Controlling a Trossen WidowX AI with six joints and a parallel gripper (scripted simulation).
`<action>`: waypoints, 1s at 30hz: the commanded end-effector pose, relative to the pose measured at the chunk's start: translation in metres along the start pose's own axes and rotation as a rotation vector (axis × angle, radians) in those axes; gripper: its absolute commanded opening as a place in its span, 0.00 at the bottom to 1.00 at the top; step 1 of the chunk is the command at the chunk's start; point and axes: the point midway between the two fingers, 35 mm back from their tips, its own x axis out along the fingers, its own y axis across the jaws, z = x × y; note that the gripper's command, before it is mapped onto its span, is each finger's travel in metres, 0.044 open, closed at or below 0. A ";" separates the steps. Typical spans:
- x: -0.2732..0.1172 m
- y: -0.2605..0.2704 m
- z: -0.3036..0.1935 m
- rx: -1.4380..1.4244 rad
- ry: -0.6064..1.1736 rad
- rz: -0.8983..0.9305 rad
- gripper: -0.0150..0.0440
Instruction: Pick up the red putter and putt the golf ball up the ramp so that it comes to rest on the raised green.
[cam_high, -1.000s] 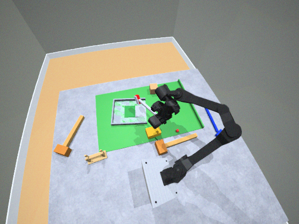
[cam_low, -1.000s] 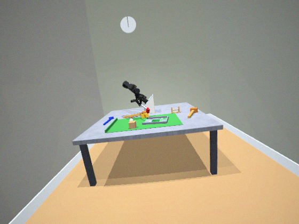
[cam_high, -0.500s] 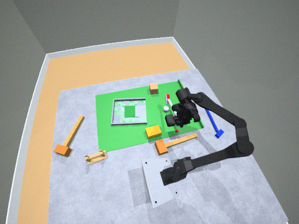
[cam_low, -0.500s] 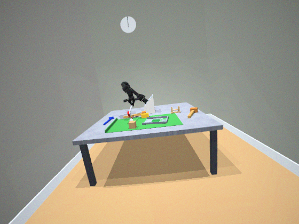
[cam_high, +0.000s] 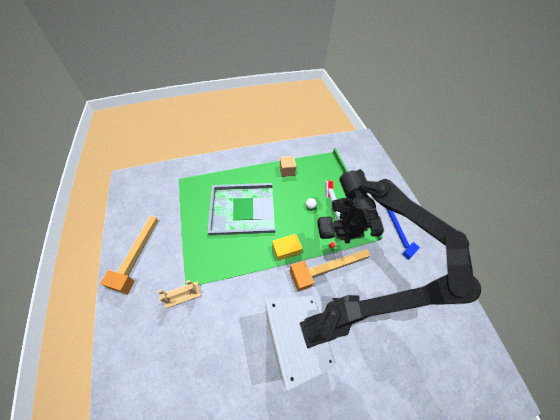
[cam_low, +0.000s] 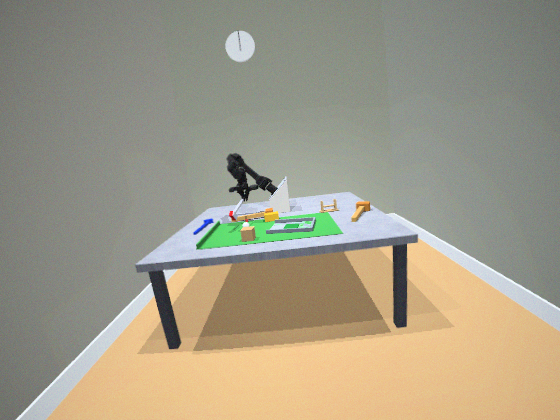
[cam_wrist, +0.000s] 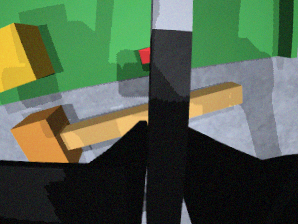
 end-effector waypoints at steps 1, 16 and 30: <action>0.014 -0.001 0.001 0.000 -0.007 -0.004 0.25; 0.040 -0.002 0.000 0.000 -0.007 -0.006 0.25; 0.060 -0.003 0.000 0.000 -0.008 -0.007 0.25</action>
